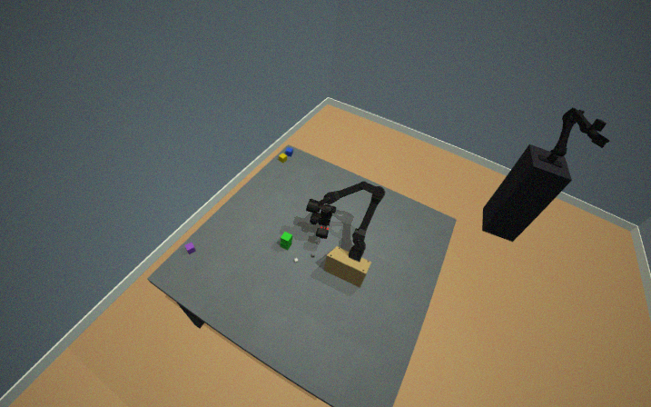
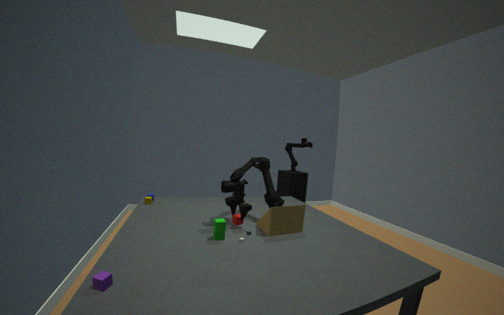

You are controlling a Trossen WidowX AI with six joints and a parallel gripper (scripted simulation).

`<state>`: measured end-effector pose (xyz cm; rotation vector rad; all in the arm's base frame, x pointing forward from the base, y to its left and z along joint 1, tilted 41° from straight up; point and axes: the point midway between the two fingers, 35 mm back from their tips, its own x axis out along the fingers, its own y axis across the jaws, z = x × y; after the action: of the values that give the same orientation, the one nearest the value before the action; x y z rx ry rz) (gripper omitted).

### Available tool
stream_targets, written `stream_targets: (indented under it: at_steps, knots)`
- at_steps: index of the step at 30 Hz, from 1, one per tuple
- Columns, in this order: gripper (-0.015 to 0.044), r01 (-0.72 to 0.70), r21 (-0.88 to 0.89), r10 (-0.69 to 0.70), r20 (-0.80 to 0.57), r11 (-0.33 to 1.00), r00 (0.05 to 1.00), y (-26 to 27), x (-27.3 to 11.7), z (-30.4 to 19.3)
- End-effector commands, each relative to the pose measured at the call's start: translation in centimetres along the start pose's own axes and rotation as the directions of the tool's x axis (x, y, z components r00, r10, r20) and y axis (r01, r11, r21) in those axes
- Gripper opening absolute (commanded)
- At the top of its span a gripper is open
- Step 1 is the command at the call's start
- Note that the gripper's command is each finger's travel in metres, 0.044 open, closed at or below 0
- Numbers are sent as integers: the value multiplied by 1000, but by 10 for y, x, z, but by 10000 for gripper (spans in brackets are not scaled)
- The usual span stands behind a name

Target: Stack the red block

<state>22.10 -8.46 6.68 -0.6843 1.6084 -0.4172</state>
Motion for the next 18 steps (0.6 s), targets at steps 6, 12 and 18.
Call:
stream_targets:
  at_steps: [6, 12, 18]
  knots:
    - [440, 7, -8, -7, -5, 1000, 1000, 0, 15, -2]
    - [440, 9, -7, -9, -6, 1000, 1000, -1, 24, -3]
    - [440, 9, -7, -9, -6, 1000, 1000, -1, 25, -3]
